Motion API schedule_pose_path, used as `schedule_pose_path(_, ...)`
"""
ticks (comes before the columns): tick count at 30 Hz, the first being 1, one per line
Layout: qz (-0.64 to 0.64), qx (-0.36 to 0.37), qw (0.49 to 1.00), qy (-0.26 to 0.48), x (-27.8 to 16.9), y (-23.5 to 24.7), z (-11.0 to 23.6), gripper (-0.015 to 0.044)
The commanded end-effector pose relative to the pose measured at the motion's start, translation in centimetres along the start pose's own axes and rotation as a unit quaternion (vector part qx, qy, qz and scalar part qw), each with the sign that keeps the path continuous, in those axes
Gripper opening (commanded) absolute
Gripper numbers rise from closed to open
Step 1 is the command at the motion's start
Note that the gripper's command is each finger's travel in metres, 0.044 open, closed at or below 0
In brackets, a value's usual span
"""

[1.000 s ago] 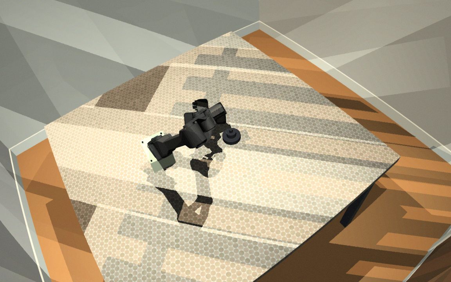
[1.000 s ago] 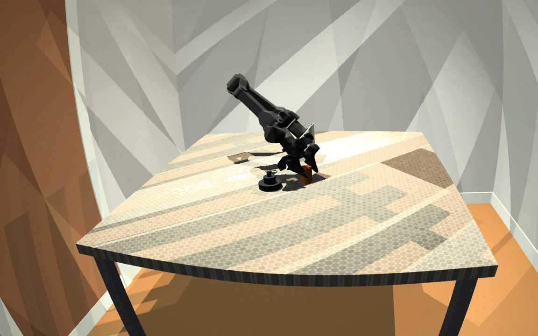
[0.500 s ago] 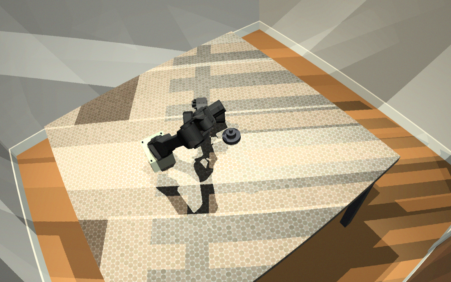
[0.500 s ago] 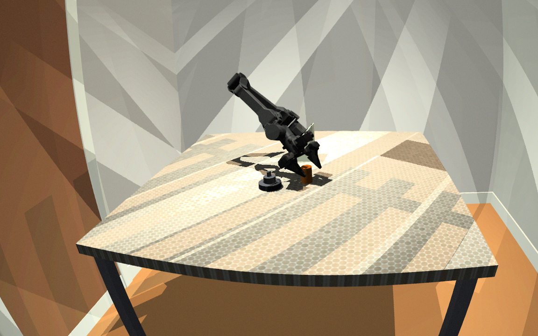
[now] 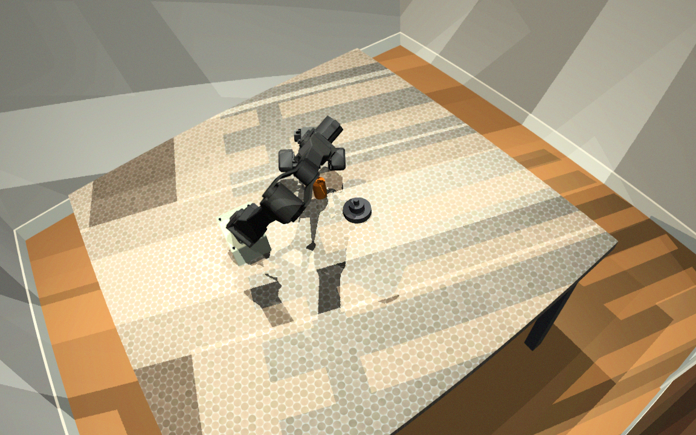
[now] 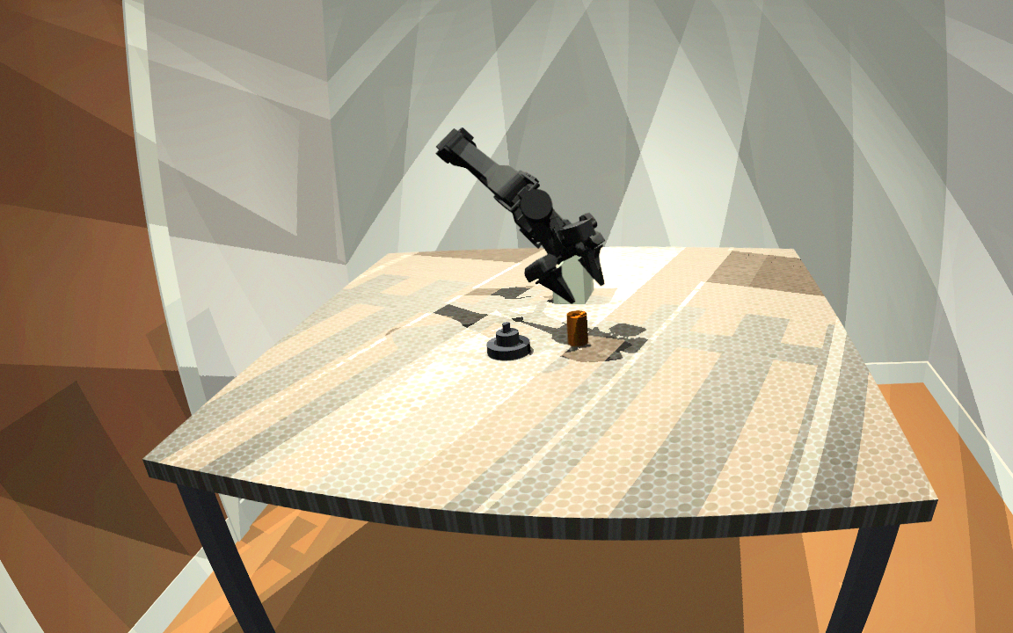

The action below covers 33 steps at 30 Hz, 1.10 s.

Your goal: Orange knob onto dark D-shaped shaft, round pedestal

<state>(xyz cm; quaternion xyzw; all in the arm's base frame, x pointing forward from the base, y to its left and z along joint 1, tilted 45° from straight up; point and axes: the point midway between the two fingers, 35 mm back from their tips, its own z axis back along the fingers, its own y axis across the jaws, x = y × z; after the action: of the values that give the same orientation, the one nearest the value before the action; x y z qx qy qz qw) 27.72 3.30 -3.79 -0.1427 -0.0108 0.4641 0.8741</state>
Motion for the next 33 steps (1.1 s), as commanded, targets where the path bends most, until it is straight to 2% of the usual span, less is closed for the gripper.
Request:
schedule_pose_path(1, -0.005, 0.001, 0.994, 0.105, 0.5, 0.0, 0.6, 0.0440)
schedule_pose_path(6, -0.003, -0.030, 0.969, 0.246, 0.8, -0.1, 2.2, 0.0440)
schedule_pose_path(8, 0.001, -0.045, 0.959, 0.278, 1.0, -0.2, 2.8, 0.0440)
schedule_pose_path(20, -0.007, -0.049, 0.958, 0.282, 1.0, -0.3, 2.8, 0.0440)
schedule_pose_path(25, -0.213, -0.109, 0.934, 0.265, 0.9, -0.4, 2.8, 0.0440)
schedule_pose_path(30, -0.431, -0.169, 0.856, 0.231, 0.9, -0.4, 2.7, 0.0440)
schedule_pose_path(33, -0.460, -0.177, 0.841, 0.225, 0.9, -0.4, 2.7, 0.0440)
